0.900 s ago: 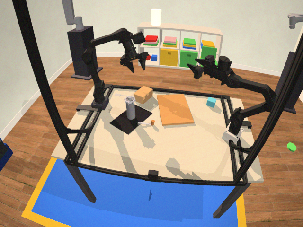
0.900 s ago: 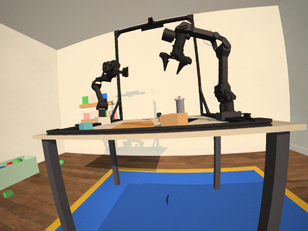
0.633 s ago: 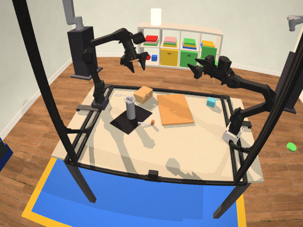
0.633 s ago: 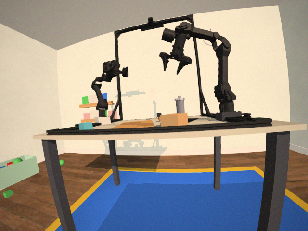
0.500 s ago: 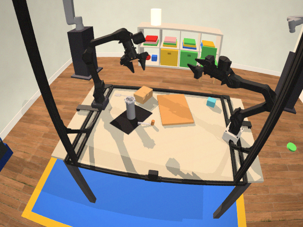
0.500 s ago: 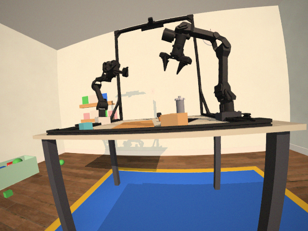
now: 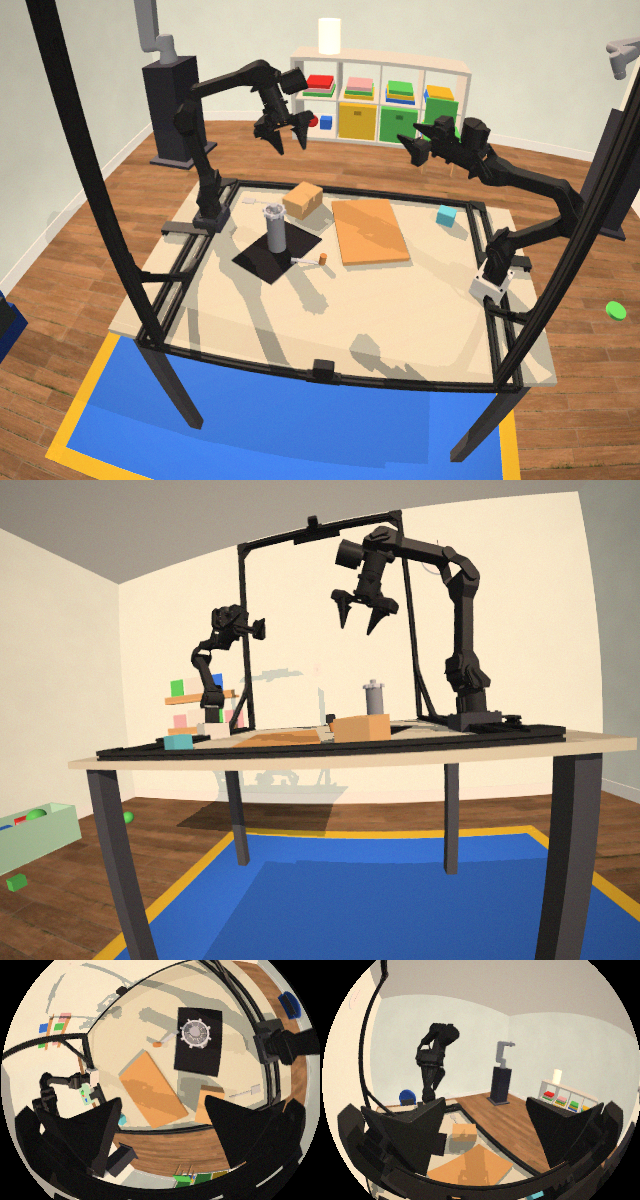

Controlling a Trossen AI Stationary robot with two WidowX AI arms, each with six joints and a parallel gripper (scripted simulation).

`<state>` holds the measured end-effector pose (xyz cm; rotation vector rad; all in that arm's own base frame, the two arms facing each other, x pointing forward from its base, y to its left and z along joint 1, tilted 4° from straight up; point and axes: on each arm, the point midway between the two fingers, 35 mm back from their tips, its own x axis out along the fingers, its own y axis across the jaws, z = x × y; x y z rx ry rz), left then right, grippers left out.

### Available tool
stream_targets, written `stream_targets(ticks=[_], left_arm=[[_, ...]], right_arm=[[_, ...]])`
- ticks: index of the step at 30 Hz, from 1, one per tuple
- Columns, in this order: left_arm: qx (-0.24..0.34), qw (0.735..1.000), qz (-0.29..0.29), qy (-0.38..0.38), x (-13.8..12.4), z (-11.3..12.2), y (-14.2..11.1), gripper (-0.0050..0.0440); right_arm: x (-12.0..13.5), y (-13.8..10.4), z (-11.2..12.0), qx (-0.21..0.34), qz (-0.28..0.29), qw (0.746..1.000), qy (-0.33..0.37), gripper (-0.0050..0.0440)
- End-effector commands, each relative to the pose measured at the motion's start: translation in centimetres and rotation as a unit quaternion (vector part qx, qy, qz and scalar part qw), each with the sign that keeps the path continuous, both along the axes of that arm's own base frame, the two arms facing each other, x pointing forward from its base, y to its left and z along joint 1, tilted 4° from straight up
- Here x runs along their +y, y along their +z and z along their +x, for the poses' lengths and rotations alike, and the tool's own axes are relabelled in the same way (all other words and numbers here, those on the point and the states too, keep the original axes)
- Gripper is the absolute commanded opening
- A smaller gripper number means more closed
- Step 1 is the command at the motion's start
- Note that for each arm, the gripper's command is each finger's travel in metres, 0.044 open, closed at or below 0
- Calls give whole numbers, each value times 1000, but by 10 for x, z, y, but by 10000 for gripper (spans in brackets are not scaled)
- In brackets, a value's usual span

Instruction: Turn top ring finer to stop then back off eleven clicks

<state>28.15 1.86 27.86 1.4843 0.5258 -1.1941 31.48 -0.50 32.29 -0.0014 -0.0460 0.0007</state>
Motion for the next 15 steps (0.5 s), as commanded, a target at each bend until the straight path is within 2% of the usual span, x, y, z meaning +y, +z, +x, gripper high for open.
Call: stream_targets(ticks=[1, 8, 15], left_arm=[[6, 1000, 6, -14, -4, 0, -4, 400], [18, 998, 21, -47, -14, 0, -12, 400], [43, 990, 55, -120, -36, -1, -30, 400]], right_arm=[[-9, 4, -4, -1, 1, 1000, -2, 400], [-29, 11, -14, 0, 3, 1000, -3, 400], [-63, 24, -44, 4, 6, 1000, -8, 400]])
